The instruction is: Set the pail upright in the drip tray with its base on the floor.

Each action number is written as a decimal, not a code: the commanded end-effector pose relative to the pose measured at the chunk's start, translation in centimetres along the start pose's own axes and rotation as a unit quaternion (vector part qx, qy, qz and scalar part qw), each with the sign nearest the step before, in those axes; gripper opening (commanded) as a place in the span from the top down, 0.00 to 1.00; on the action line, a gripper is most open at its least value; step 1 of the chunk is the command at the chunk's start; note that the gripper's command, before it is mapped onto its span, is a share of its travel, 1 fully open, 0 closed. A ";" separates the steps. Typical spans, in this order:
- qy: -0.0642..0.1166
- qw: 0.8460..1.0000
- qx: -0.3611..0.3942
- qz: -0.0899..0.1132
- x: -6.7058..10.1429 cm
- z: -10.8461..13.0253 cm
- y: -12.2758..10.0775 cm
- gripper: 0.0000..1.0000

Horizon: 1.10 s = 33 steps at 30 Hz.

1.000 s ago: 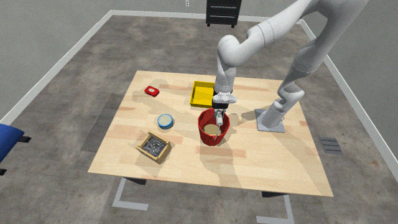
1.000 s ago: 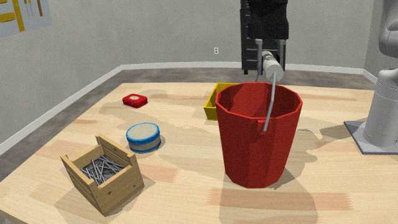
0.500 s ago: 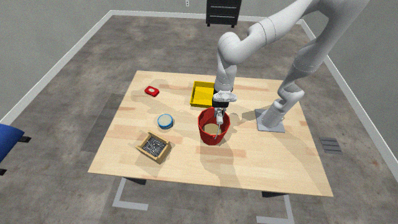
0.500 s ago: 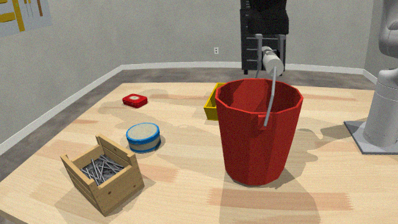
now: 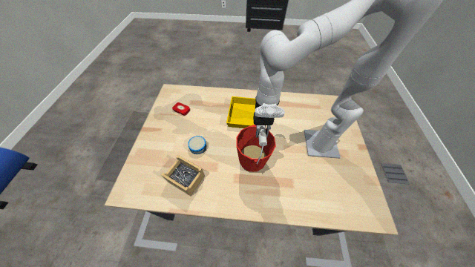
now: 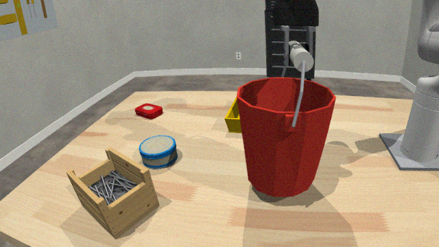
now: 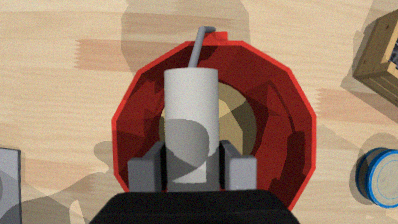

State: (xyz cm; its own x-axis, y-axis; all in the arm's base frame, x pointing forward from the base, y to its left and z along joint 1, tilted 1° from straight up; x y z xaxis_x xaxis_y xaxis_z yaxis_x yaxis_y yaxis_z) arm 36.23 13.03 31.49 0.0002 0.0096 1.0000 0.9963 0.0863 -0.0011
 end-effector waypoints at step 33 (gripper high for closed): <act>0.000 1.000 0.000 -0.001 5.1 0.0 0.0 1.00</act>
State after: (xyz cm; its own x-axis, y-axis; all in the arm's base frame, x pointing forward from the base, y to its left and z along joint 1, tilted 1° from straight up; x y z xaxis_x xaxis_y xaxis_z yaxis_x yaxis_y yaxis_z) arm 36.24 13.08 36.48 -0.0003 0.0094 1.0000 0.9963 0.0863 -0.0005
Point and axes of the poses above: the point where the finger pads meet when closed, its own x axis back along the fingers, its own y axis across the jaws, z = x × y, the point moved 5 cm from there along x, back along the fingers
